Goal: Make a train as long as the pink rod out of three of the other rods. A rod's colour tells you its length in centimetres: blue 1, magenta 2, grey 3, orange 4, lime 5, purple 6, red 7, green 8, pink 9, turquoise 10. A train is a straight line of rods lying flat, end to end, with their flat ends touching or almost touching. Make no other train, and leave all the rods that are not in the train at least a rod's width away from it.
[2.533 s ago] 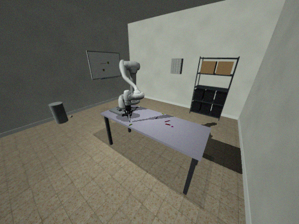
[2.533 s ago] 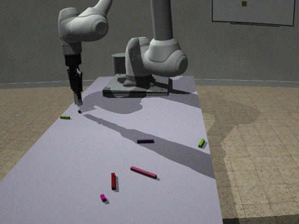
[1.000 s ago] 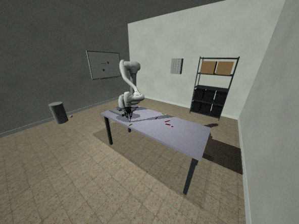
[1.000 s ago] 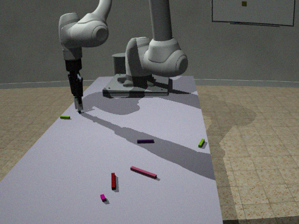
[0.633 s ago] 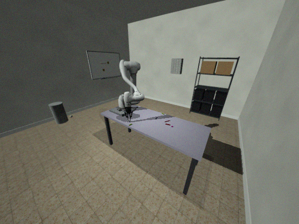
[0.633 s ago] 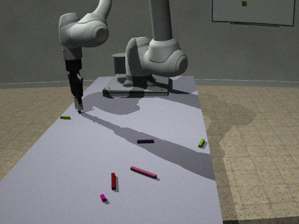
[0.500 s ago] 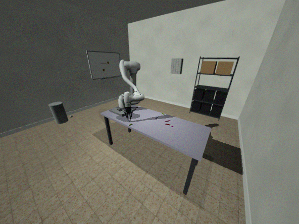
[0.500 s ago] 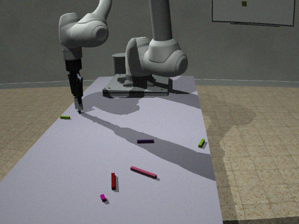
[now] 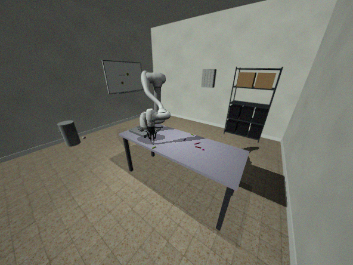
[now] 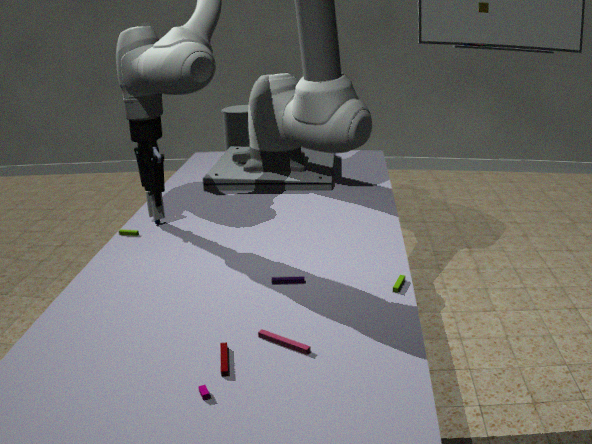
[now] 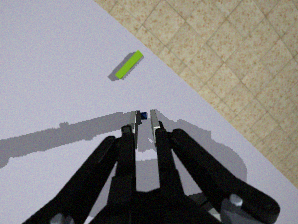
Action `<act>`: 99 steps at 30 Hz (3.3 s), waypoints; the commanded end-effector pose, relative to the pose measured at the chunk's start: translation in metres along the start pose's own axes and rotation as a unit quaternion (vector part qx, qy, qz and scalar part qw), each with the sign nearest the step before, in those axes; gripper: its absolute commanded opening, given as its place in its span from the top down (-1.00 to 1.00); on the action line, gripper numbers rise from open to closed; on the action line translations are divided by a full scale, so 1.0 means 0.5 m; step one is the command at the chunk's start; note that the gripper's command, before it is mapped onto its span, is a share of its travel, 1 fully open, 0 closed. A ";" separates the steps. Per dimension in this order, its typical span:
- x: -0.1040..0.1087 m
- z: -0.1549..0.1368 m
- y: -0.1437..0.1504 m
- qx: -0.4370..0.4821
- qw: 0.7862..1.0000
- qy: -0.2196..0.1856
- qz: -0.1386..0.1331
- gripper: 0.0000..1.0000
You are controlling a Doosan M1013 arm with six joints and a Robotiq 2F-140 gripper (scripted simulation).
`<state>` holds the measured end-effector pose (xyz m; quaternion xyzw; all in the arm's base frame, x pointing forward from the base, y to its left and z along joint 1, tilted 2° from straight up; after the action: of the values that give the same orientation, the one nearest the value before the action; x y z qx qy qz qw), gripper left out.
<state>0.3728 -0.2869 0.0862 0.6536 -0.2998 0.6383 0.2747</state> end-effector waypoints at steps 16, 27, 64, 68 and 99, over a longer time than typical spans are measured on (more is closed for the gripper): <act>-0.027 0.000 0.000 0.000 1.000 0.000 0.000 0.54; -0.031 0.000 0.000 0.000 1.000 0.000 0.000 0.54; -0.031 0.000 0.000 0.000 1.000 0.000 0.000 0.75; -0.031 0.000 0.000 0.000 1.000 0.000 0.000 0.75; -0.020 0.000 0.000 0.000 1.000 0.000 0.000 0.75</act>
<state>0.3727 -0.2864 0.0736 0.6536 -0.2998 0.6384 0.2747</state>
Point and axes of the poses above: the point where the finger pads meet when closed, its own x axis back along the fingers, its own y axis across the jaws, z = x × y, the point moved 8 cm from there along x, back along the fingers, and after that the axes turned 4 degrees about x, right-handed, at the moved point
